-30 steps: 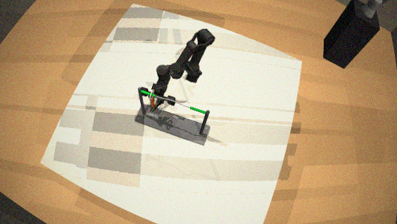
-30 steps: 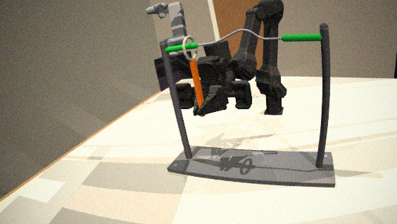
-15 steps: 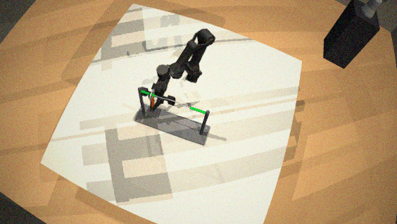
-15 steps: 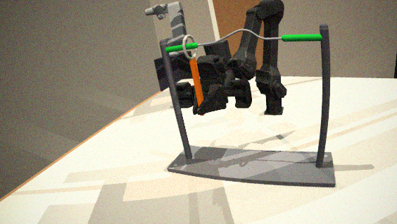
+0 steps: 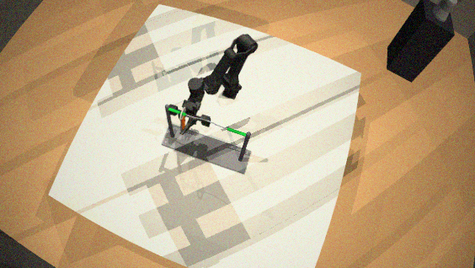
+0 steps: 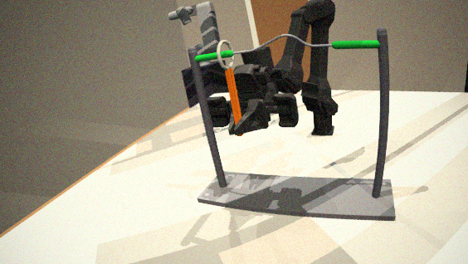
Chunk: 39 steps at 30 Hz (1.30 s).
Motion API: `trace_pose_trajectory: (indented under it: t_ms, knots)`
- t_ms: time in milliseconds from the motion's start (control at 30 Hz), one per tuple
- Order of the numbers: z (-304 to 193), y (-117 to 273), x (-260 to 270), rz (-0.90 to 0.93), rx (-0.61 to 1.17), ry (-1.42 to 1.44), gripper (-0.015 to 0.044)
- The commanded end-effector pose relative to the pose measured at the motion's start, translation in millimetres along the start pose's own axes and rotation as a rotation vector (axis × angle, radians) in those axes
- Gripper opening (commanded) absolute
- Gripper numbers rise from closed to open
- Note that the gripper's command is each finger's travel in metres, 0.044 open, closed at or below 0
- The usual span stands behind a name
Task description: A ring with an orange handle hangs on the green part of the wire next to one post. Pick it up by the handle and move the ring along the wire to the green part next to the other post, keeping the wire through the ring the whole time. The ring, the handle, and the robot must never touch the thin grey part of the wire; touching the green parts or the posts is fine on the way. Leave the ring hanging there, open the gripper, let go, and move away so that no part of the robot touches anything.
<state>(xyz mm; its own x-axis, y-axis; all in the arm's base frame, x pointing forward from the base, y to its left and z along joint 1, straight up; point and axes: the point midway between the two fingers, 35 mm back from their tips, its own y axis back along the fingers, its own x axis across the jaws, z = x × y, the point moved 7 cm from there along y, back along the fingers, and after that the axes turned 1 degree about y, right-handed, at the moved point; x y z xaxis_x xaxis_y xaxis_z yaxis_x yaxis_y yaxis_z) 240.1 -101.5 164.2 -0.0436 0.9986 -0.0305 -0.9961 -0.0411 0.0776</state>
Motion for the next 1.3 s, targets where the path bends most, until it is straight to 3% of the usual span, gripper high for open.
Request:
trace_pose_trajectory:
  t_ms: [0,1267]
  knots:
    - [0.6,0.6,3.9,-0.001,-0.001,-0.004,-0.0150]
    - [3.2,-0.4,53.4,0.013,0.002,-0.110,-0.0150]
